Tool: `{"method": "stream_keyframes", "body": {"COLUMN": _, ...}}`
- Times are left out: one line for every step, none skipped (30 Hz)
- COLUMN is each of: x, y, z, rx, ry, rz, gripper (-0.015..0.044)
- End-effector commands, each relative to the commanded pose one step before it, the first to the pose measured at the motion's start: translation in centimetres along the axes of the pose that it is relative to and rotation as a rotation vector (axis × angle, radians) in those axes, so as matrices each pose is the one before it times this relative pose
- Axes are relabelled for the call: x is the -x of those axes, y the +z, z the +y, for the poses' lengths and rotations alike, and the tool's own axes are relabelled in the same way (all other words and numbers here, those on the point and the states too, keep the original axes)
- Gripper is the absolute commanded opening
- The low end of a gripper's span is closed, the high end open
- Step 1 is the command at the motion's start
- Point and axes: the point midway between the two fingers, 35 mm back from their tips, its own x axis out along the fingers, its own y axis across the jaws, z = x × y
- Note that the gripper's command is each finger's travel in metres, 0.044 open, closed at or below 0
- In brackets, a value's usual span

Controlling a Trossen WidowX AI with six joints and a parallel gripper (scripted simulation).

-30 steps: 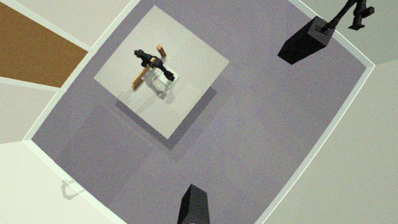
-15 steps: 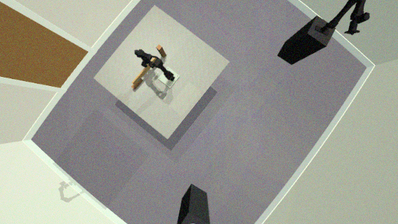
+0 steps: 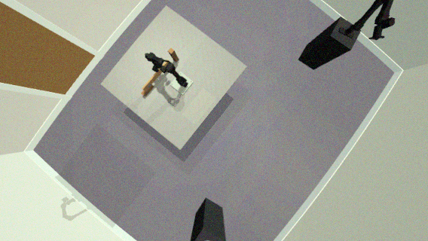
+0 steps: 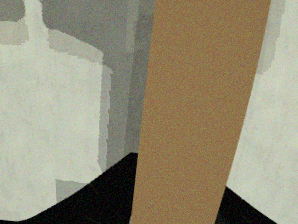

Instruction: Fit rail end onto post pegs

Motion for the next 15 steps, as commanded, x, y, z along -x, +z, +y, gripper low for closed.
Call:
{"method": "stream_keyframes", "body": {"x": 0.331, "y": -0.137, "z": -0.037, "rx": 0.0038, "ry": -0.00691, "rz": -0.00321, "gripper": 0.0}}
{"method": "stream_keyframes", "body": {"x": 0.013, "y": -0.03, "z": -0.002, "rx": 0.0, "ry": 0.0, "rz": 0.00003, "gripper": 0.0}}
{"method": "stream_keyframes", "body": {"x": 0.013, "y": -0.03, "z": -0.002, "rx": 0.0, "ry": 0.0, "rz": 0.00003, "gripper": 0.0}}
{"method": "stream_keyframes", "body": {"x": 0.012, "y": -0.031, "z": -0.002, "rx": 0.0, "ry": 0.0, "rz": 0.00003, "gripper": 0.0}}
{"method": "stream_keyframes", "body": {"x": 0.012, "y": -0.031, "z": -0.002, "rx": 0.0, "ry": 0.0, "rz": 0.00003, "gripper": 0.0}}
{"method": "stream_keyframes", "body": {"x": 0.011, "y": -0.031, "z": -0.002, "rx": 0.0, "ry": 0.0, "rz": 0.00003, "gripper": 0.0}}
{"method": "stream_keyframes", "body": {"x": 0.011, "y": -0.031, "z": -0.002, "rx": 0.0, "ry": 0.0, "rz": 0.00003, "gripper": 0.0}}
{"method": "stream_keyframes", "body": {"x": 0.01, "y": -0.032, "z": -0.002, "rx": 0.0, "ry": 0.0, "rz": 0.00003, "gripper": 0.0}}
{"method": "stream_keyframes", "body": {"x": 0.009, "y": -0.032, "z": -0.002, "rx": 0.0, "ry": 0.0, "rz": 0.00003, "gripper": 0.0}}
{"method": "stream_keyframes", "body": {"x": 0.008, "y": -0.032, "z": -0.002, "rx": 0.0, "ry": 0.0, "rz": 0.00003, "gripper": 0.0}}
{"method": "stream_keyframes", "body": {"x": 0.007, "y": -0.032, "z": -0.003, "rx": 0.0, "ry": 0.0, "rz": 0.00003, "gripper": 0.0}}
{"method": "stream_keyframes", "body": {"x": 0.006, "y": -0.032, "z": -0.003, "rx": 0.0, "ry": 0.0, "rz": 0.00003, "gripper": 0.0}}
{"method": "stream_keyframes", "body": {"x": 0.005, "y": -0.032, "z": -0.003, "rx": 0.0, "ry": 0.0, "rz": 0.00003, "gripper": 0.0}}
{"method": "stream_keyframes", "body": {"x": 0.003, "y": -0.032, "z": -0.003, "rx": 0.0, "ry": 0.0, "rz": 0.00003, "gripper": 0.0}}
{"method": "stream_keyframes", "body": {"x": 0.002, "y": -0.032, "z": -0.003, "rx": 0.0, "ry": 0.0, "rz": 0.00003, "gripper": 0.0}}
